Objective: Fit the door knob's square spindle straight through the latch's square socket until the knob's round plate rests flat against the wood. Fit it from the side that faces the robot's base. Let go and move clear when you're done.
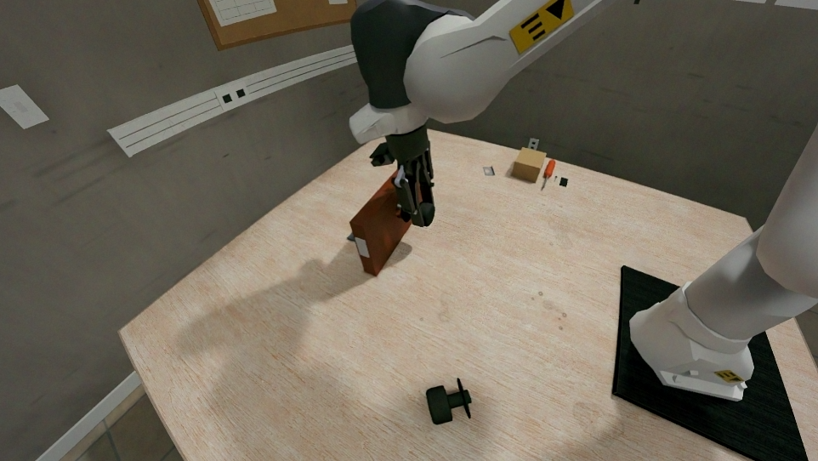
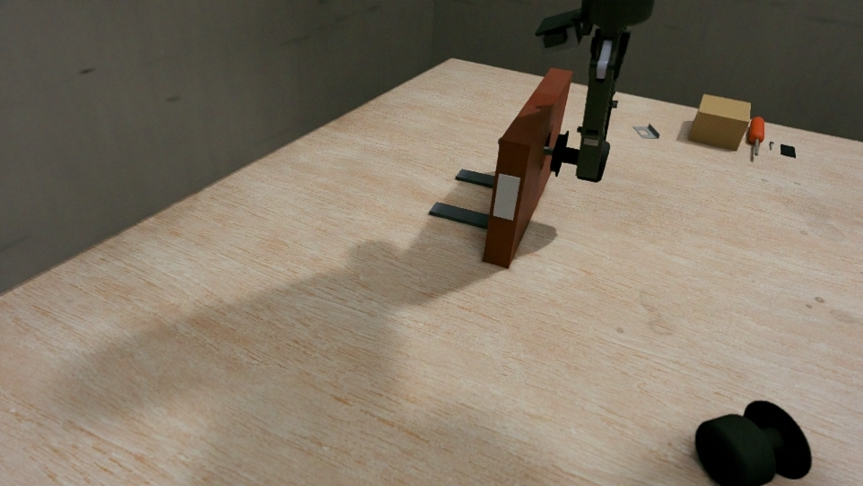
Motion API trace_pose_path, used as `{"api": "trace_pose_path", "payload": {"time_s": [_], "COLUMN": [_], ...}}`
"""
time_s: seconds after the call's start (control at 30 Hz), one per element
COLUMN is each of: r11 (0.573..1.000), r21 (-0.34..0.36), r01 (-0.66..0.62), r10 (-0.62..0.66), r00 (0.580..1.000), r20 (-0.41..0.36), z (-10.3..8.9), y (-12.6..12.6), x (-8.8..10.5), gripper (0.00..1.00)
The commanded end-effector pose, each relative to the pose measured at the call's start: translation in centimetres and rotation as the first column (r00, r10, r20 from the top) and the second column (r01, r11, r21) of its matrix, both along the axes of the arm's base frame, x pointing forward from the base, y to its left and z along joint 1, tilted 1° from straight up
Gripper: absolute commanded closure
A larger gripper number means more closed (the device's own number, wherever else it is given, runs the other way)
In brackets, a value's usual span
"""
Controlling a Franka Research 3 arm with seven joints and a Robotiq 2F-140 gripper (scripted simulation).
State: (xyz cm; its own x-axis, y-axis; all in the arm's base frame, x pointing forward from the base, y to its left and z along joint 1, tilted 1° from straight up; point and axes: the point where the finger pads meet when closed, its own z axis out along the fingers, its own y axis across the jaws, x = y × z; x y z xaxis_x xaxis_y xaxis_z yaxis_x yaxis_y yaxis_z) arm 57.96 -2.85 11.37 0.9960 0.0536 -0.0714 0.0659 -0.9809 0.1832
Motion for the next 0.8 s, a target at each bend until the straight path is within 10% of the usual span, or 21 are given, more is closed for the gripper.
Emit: {"api": "trace_pose_path", "payload": {"time_s": [0.0,0.77], "r11": [1.000,1.000], "r21": [-0.004,-0.004], "r01": [0.001,0.001], "r10": [-0.001,-0.001], "r00": [1.000,1.000], "r20": [0.002,0.002], "z": [0.10,0.10], "y": [-0.09,-0.06], "x": [0.29,0.68], "gripper": [0.58,0.58]}}
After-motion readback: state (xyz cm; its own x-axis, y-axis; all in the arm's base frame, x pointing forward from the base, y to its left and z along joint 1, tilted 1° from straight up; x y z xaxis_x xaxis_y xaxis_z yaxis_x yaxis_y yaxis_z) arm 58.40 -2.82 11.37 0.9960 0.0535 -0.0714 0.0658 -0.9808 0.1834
